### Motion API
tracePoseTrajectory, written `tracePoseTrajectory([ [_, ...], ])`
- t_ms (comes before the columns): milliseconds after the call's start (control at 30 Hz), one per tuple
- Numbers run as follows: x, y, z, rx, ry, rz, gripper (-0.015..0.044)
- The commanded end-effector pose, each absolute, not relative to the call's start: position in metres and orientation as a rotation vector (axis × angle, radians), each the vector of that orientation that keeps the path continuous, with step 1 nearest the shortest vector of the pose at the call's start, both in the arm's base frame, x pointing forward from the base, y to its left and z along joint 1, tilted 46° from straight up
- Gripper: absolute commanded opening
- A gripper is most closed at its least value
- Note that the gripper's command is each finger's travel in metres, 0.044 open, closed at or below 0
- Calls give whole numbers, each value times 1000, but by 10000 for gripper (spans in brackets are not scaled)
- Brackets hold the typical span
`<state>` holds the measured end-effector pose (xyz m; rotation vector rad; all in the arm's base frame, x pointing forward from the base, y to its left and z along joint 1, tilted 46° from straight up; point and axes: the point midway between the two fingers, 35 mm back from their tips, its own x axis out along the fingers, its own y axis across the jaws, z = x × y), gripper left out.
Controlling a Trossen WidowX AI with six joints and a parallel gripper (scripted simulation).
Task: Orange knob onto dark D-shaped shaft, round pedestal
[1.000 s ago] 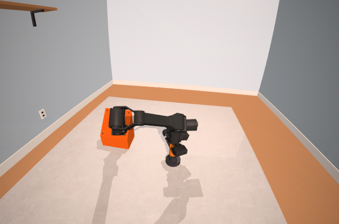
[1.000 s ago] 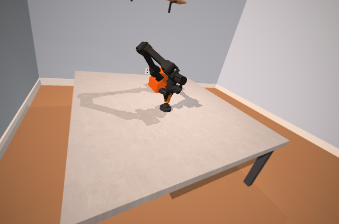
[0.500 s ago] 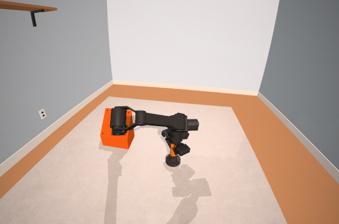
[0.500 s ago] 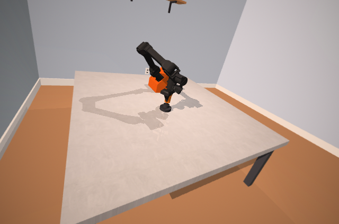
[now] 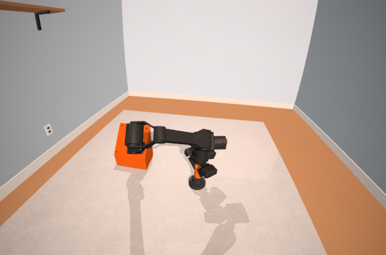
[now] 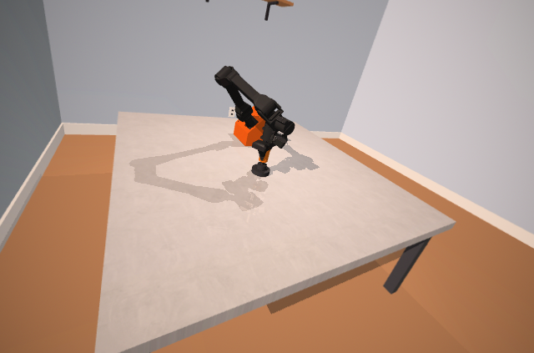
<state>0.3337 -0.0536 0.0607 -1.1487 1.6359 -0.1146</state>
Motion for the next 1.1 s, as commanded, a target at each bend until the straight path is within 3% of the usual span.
tracePoseTrajectory([
  [0, 335, -53, 61, -1152, 1631, -110, 0],
  [1067, 330, -50, 58, -1152, 1631, -110, 0],
])
